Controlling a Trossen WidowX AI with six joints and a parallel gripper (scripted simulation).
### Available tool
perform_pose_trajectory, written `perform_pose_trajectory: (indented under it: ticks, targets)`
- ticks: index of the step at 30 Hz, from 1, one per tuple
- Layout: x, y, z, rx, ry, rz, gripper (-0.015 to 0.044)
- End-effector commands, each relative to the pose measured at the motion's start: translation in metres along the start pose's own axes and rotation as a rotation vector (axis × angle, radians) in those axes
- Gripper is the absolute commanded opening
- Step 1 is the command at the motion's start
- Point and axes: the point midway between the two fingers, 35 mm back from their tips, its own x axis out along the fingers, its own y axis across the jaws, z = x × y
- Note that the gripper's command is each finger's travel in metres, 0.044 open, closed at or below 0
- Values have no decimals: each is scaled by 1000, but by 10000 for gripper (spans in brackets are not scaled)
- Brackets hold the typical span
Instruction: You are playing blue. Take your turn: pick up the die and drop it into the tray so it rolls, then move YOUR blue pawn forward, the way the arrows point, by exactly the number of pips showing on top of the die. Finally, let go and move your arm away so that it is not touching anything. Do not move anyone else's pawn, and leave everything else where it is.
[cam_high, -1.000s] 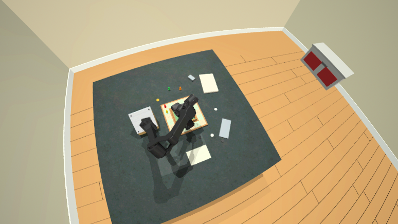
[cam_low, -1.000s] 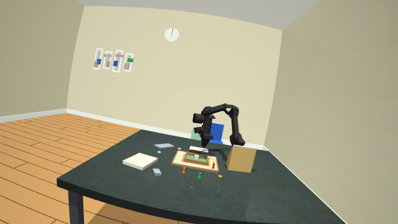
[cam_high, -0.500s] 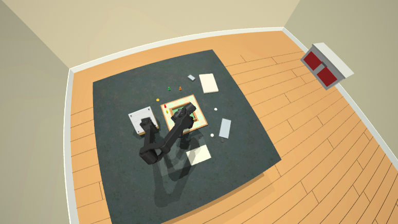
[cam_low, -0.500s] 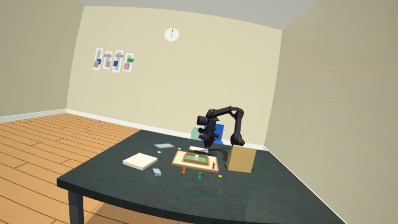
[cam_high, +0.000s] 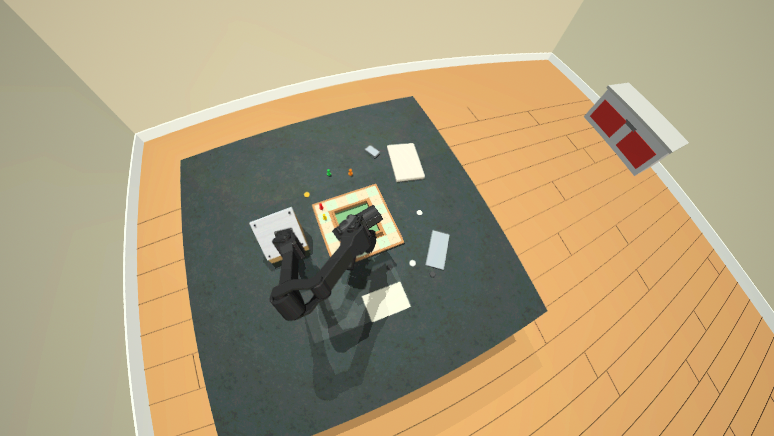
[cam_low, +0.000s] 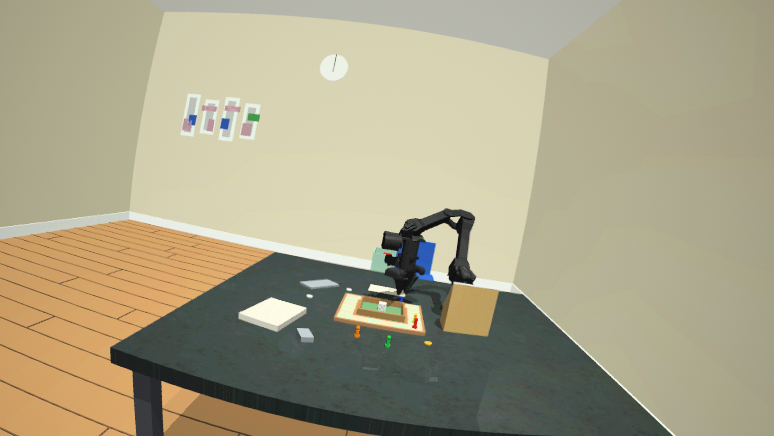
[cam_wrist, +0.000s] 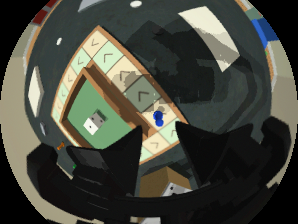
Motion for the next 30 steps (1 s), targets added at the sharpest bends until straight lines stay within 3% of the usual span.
perform_pose_trajectory:
  ticks: [1, 20, 25, 30]
  targets:
    - [7, -1, -1, -4, 1, -6, 200]
    - [34, -3, -2, -4, -1, -9, 200]
    - [34, -3, -2, -4, -1, -9, 69]
    - [34, -3, -2, -4, -1, -9, 35]
